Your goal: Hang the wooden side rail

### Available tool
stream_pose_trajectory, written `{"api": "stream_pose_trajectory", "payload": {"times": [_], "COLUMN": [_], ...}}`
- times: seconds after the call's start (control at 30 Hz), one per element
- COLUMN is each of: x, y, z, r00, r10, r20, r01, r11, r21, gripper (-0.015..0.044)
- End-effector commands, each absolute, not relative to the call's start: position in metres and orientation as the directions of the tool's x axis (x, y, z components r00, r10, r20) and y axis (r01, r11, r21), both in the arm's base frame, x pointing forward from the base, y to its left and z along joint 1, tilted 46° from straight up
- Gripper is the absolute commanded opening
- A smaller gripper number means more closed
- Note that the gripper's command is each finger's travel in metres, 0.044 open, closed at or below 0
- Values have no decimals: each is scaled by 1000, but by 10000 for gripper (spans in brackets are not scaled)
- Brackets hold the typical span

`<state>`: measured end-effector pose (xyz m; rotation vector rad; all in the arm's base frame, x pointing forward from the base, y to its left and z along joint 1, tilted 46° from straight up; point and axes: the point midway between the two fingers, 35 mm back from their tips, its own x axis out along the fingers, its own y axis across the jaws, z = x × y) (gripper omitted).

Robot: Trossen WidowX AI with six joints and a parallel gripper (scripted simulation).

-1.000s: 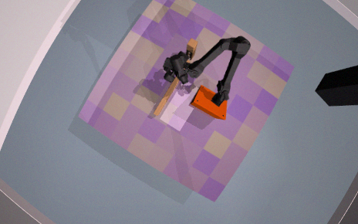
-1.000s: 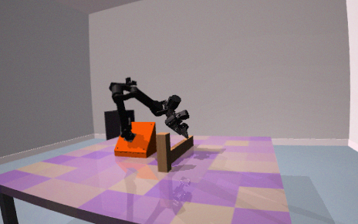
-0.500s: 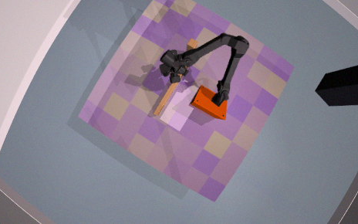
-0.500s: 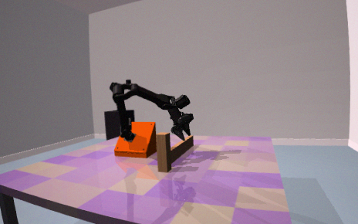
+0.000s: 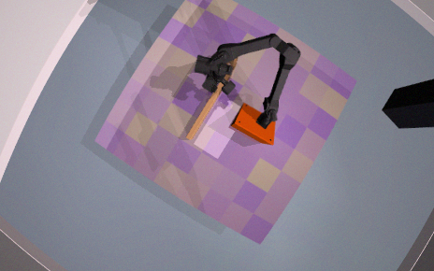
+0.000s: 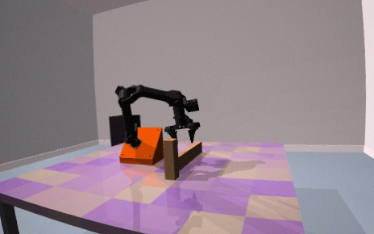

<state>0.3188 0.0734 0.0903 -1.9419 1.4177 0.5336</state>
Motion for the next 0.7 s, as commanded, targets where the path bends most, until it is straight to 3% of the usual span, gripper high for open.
{"api": "stream_pose_trajectory", "payload": {"times": [0.0,0.67], "x": [301,309], "y": [68,38], "z": [107,78], "r00": [189,190], "r10": [-693,-694], "r20": [-696,-695], "r01": [-974,-974], "r11": [-221,-221], "r21": [-45,-46], "gripper": [440,440]}}
